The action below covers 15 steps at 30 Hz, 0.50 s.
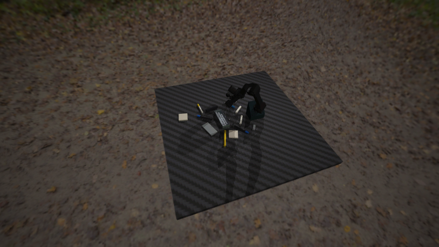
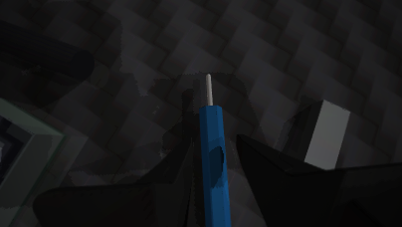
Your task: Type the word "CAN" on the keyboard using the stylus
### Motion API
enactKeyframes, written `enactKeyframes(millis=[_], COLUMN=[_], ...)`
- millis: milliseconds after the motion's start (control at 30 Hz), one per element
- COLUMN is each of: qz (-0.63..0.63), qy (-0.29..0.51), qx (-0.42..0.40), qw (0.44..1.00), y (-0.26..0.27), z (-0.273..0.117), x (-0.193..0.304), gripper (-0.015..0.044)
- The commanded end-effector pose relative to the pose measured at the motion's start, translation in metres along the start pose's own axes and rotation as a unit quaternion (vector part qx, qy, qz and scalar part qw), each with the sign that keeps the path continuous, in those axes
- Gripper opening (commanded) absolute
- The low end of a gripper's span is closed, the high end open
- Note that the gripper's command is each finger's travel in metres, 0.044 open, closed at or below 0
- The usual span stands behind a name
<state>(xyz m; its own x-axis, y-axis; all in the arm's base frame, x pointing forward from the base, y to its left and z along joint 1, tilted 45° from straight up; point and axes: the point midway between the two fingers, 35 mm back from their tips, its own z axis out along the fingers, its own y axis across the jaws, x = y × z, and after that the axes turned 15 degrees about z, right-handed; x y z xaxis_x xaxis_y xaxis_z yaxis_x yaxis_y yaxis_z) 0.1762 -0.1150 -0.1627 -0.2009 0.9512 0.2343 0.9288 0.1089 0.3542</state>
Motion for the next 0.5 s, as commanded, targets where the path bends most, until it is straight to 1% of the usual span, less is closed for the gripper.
enactKeyframes(millis=[0, 467], qz=[0.002, 0.002], qy=[0.001, 0.002], qx=[0.0, 0.0], qw=[1.0, 1.0], y=[-0.0007, -0.0018], z=[0.0035, 0.011], x=[0.0026, 0.007], gripper=[0.015, 0.015])
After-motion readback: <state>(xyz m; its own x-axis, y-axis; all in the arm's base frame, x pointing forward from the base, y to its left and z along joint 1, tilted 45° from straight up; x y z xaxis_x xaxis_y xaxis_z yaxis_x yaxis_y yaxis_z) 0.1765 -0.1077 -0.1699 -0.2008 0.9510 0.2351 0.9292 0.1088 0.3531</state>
